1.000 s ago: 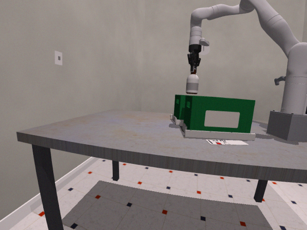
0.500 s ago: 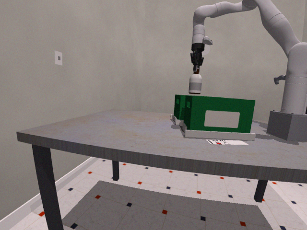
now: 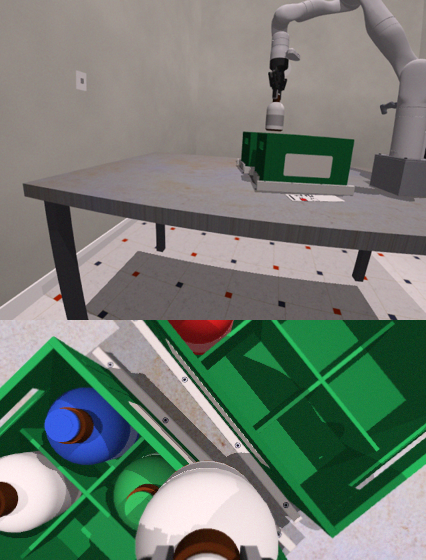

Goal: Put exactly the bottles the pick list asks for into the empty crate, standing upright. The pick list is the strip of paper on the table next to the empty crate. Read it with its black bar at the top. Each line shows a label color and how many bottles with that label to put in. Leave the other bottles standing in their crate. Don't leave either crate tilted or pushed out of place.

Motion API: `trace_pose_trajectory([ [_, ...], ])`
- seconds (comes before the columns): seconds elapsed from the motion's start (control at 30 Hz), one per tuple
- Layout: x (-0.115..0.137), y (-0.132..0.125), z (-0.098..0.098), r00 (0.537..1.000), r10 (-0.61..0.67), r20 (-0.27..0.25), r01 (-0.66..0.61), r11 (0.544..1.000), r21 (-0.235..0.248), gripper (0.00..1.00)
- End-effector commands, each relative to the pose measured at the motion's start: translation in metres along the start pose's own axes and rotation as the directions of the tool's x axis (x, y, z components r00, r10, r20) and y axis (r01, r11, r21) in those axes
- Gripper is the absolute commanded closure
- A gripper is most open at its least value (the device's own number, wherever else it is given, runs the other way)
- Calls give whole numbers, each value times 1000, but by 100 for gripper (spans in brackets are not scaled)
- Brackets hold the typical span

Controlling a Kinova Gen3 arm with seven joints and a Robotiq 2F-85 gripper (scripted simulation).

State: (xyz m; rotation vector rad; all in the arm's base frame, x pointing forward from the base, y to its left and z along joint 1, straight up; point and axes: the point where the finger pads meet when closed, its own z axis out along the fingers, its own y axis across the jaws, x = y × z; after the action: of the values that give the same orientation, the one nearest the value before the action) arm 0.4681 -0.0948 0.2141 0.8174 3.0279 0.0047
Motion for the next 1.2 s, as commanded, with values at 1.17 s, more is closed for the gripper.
trace_pose_trajectory([
  [1.17,61,26,-1,1000,0,2,0,1000,-1,90],
])
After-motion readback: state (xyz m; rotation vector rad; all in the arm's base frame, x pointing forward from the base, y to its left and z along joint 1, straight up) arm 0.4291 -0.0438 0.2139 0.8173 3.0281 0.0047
